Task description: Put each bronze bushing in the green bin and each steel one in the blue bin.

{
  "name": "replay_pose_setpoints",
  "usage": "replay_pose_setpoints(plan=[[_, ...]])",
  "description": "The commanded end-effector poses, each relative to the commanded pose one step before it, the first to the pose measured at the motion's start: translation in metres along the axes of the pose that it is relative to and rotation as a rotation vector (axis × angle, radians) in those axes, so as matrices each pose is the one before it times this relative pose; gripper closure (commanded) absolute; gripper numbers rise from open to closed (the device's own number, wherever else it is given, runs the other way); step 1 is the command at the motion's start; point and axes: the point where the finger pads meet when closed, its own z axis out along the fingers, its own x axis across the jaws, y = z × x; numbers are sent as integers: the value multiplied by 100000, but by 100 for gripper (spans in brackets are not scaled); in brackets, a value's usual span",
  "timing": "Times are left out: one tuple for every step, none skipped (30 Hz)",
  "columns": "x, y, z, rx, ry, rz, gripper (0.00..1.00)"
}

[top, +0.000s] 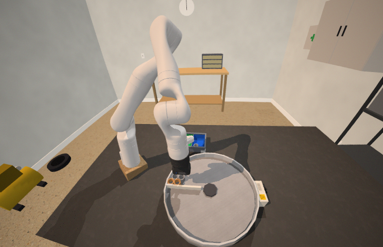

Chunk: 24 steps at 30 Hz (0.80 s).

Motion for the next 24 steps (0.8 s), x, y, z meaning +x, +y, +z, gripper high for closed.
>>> replay_pose_setpoints(plan=[[-241, 279, 451, -257, -569, 786, 60], [-5, 10, 295, -13, -10, 21, 60], [-5, 10, 295, -13, -10, 21, 60], [-5, 10, 295, -13, -10, 21, 60], [-5, 10, 295, -13, -10, 21, 60], [0, 0, 0, 0, 0, 0, 60], [0, 0, 0, 0, 0, 0, 60], [0, 0, 0, 0, 0, 0, 60], [0, 0, 0, 0, 0, 0, 60], [0, 0, 0, 0, 0, 0, 60], [0, 0, 0, 0, 0, 0, 60], [0, 0, 0, 0, 0, 0, 60], [0, 0, 0, 0, 0, 0, 60], [0, 0, 0, 0, 0, 0, 60], [0, 0, 0, 0, 0, 0, 60], [0, 0, 0, 0, 0, 0, 60], [0, 0, 0, 0, 0, 0, 60], [17, -19, 122, 15, 48, -53, 60], [-1, 1, 136, -1, -2, 3, 60], [-1, 1, 136, -1, -2, 3, 60], [-1, 1, 136, -1, -2, 3, 60], [-1, 1, 136, -1, -2, 3, 60], [0, 0, 0, 0, 0, 0, 60], [0, 0, 0, 0, 0, 0, 60]])
